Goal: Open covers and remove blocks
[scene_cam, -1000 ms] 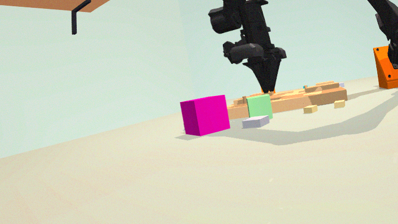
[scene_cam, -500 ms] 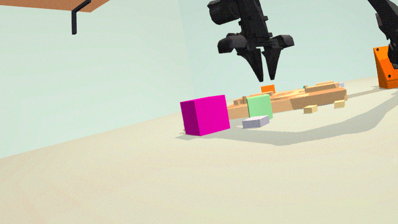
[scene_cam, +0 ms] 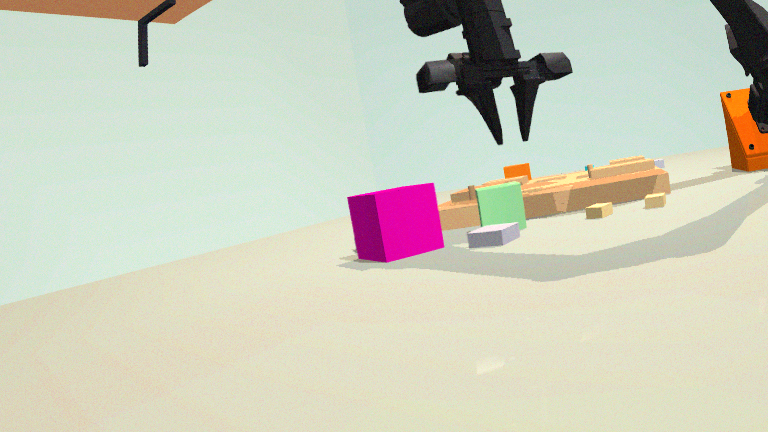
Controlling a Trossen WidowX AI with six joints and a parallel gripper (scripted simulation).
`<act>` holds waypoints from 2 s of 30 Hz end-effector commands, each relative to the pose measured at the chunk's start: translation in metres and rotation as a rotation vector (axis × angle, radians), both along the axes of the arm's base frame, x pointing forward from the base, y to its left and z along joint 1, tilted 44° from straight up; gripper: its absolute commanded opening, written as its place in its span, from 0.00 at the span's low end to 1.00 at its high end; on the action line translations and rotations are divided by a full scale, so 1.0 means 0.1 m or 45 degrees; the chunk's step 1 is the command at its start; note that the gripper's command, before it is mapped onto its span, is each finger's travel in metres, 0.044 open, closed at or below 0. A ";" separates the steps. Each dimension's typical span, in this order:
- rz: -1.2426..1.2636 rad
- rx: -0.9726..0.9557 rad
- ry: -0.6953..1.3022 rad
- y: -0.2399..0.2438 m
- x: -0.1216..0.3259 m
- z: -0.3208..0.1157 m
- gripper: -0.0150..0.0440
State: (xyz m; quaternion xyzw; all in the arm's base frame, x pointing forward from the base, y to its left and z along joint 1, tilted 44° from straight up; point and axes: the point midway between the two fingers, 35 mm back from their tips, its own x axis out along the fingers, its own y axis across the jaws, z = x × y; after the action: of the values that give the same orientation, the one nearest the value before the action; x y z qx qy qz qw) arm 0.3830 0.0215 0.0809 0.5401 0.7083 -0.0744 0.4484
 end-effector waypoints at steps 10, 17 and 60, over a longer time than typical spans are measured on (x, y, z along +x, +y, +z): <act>-0.003 -0.004 0.003 0.19 0.00 -0.19 0.50; -0.003 -0.003 0.003 0.23 0.00 -0.22 0.50; -0.003 -0.002 0.002 0.39 0.00 -0.36 0.50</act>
State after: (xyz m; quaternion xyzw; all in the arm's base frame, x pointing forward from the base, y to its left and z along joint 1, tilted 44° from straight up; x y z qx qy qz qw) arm 0.3836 0.0588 0.0462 0.5388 0.7076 -0.0757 0.4508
